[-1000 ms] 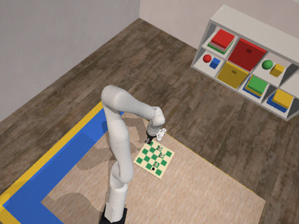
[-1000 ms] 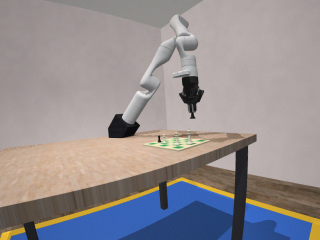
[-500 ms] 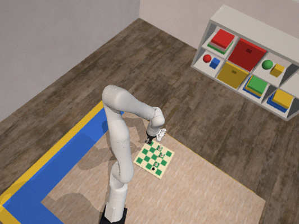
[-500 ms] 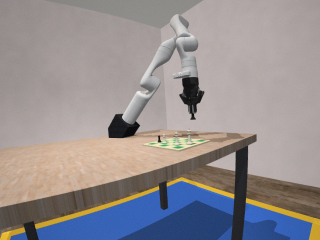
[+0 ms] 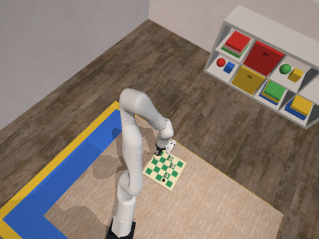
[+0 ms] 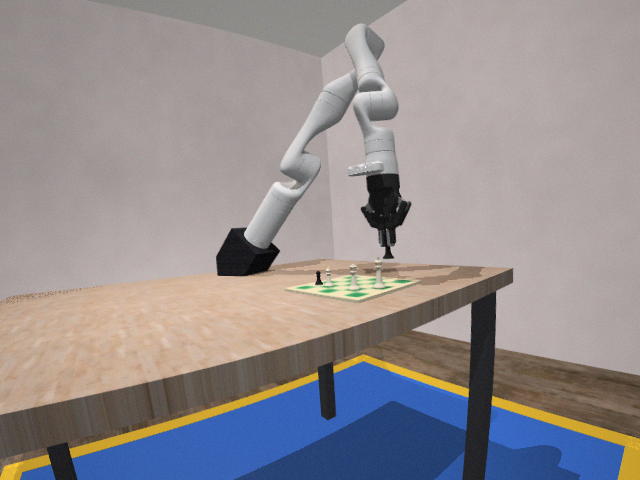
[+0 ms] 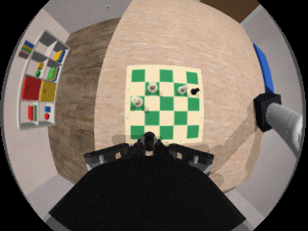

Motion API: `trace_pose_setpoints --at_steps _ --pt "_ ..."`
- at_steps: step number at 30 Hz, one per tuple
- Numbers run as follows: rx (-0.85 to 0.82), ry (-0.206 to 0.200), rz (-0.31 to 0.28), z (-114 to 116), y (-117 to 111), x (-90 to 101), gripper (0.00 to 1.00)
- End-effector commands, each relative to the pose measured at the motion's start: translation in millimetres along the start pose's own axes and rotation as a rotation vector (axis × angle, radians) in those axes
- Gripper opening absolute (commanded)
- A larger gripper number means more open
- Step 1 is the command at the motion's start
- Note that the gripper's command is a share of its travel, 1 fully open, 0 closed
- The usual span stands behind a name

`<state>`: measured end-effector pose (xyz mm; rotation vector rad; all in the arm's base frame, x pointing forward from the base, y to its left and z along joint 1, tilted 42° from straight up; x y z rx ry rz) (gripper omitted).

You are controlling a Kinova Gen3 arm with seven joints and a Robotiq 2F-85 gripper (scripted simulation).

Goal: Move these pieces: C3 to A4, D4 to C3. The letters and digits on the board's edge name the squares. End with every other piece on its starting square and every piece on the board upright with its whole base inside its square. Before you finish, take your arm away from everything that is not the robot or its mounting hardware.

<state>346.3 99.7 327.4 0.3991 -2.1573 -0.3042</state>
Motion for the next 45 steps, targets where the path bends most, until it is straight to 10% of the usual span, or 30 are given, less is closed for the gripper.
trace_pose_setpoints --at_steps 1,14,45 --pt "-0.002 0.018 -0.003 4.3 0.1 -11.9 0.00" --pt "-0.002 0.018 -0.003 4.8 0.5 -42.0 0.00" --pt "-0.002 0.018 -0.003 4.9 0.6 -46.6 0.00"
Point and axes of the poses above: the point where the finger pads meet when closed, its own x axis back along the fingers, its own z axis across the jaws, y = z × x, the point moved 3 cm from there along x, back along the fingers, and after that the axes turned 12 degrees about -x, right-handed, at the moved point
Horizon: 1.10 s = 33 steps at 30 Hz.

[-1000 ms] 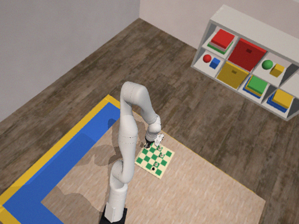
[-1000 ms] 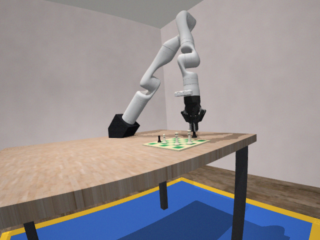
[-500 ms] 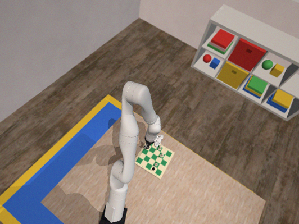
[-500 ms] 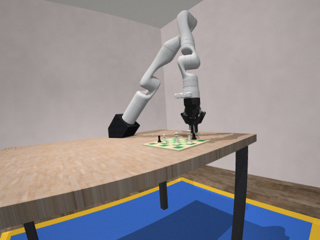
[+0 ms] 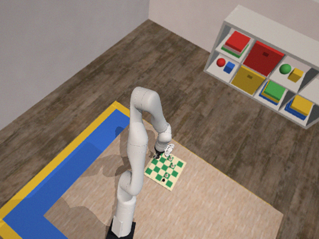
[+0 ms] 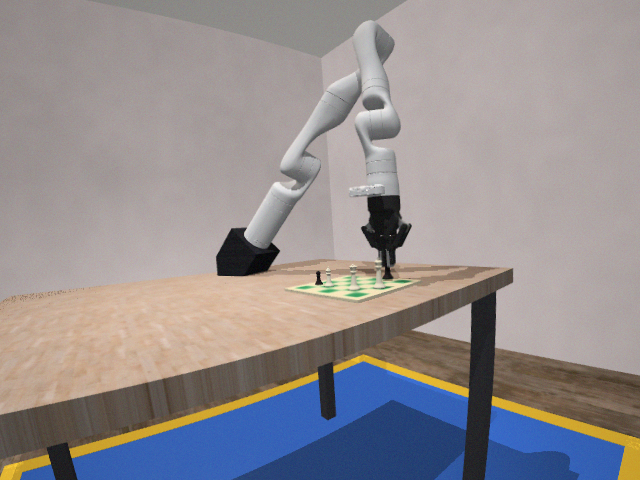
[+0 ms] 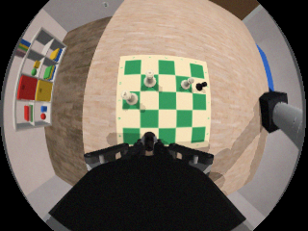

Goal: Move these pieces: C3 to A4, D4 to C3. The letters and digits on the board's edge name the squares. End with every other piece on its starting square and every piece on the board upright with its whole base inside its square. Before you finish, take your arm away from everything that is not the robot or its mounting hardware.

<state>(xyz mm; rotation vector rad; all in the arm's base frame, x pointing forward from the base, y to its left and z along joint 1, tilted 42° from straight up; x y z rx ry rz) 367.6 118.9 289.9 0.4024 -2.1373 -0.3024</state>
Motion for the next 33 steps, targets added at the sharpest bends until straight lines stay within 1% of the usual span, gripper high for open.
trace_pose_setpoints --at_steps 1,33 --pt "0.000 -0.001 0.000 -0.3 0.0 0.3 0.00" --pt "0.000 -0.001 0.000 -0.3 0.0 -2.4 0.00"
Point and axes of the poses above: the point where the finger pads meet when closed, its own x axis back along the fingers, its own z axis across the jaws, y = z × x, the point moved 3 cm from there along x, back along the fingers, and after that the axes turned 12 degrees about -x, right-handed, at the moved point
